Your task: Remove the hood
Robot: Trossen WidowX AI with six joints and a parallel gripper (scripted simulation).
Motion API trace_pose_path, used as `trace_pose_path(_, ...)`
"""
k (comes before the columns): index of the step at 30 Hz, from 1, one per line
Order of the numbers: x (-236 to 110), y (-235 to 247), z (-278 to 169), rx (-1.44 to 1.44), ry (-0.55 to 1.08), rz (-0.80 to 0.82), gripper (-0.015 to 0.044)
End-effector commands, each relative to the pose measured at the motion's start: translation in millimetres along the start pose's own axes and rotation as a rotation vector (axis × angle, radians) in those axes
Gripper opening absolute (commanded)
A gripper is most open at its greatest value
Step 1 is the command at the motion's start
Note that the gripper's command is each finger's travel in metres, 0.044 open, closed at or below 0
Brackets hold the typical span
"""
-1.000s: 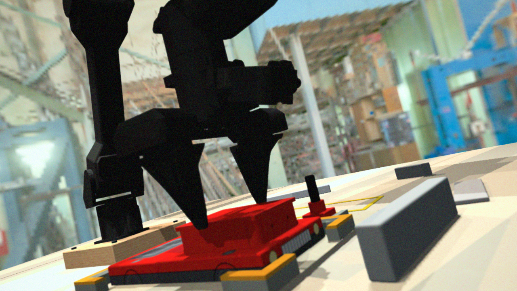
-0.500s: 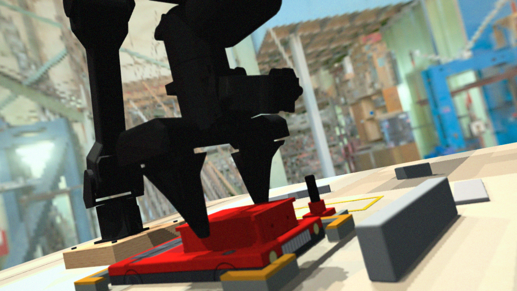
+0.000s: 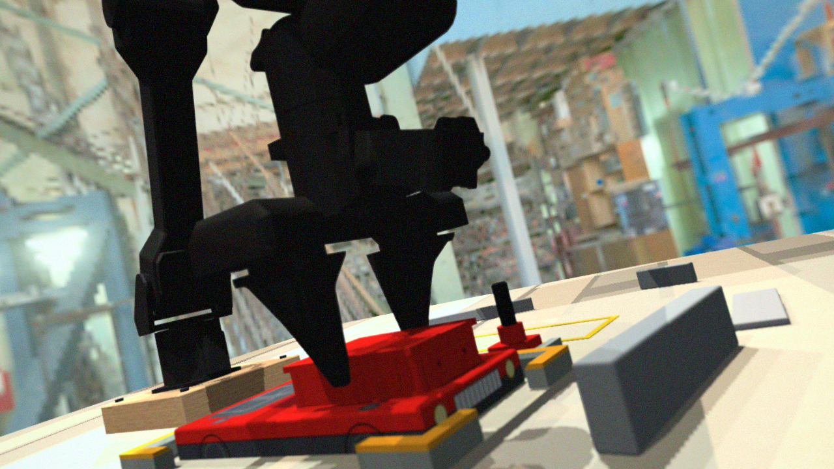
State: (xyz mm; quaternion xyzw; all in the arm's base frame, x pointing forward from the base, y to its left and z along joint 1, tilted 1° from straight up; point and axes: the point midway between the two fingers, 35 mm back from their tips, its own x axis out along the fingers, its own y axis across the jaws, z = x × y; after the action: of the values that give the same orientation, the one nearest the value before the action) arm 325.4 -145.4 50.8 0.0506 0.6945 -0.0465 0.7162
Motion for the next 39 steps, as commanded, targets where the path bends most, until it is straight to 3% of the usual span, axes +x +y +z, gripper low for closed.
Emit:
trace_pose_path(1, -0.3, -0.1, 0.1, 0.0, 0.0, -0.001, 0.0328)
trace_pose_path(6, -0.3, -0.1, 0.1, 0.0, 0.0, -0.001, 0.0295)
trace_pose_path(17, -5.8, -0.2, 0.3, 0.0, 0.0, -0.001, 0.0006)
trace_pose_path(39, -20.3, -0.3, 0.3, 0.0, 0.0, -0.001, 0.0)
